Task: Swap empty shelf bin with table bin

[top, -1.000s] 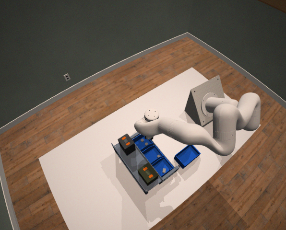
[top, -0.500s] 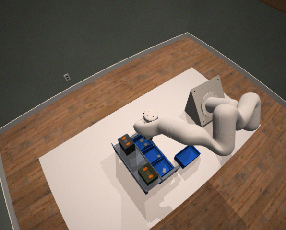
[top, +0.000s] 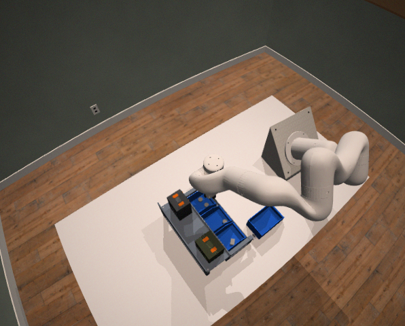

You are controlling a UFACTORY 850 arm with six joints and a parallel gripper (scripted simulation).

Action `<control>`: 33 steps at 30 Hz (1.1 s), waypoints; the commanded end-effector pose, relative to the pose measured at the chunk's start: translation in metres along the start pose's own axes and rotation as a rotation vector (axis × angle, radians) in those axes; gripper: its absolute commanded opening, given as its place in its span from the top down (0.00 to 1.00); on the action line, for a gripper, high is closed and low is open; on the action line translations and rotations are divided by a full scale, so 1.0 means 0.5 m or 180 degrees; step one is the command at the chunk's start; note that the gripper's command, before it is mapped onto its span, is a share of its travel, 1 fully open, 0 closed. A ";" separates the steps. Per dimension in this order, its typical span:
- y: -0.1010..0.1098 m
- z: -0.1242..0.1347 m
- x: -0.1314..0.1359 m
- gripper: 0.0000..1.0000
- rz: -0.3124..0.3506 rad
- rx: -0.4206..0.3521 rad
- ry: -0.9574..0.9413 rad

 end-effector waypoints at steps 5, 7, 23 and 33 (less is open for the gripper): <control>0.003 0.000 0.000 1.00 -0.0004 0.0003 0.0002; 0.005 0.000 0.002 1.00 -0.0004 0.0003 0.0002; 0.036 0.007 0.032 1.00 -0.0004 0.0003 0.0002; 0.044 0.008 0.038 1.00 -0.0004 0.0003 0.0002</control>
Point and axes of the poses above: the point where the finger pads meet when closed, its own y axis back along the fingers, its own x axis across the jaws, z = x × y, the point moved 2 cm from there along y, back along the fingers, and after that the axes turned 13 degrees about y, right-handed, at the moved point
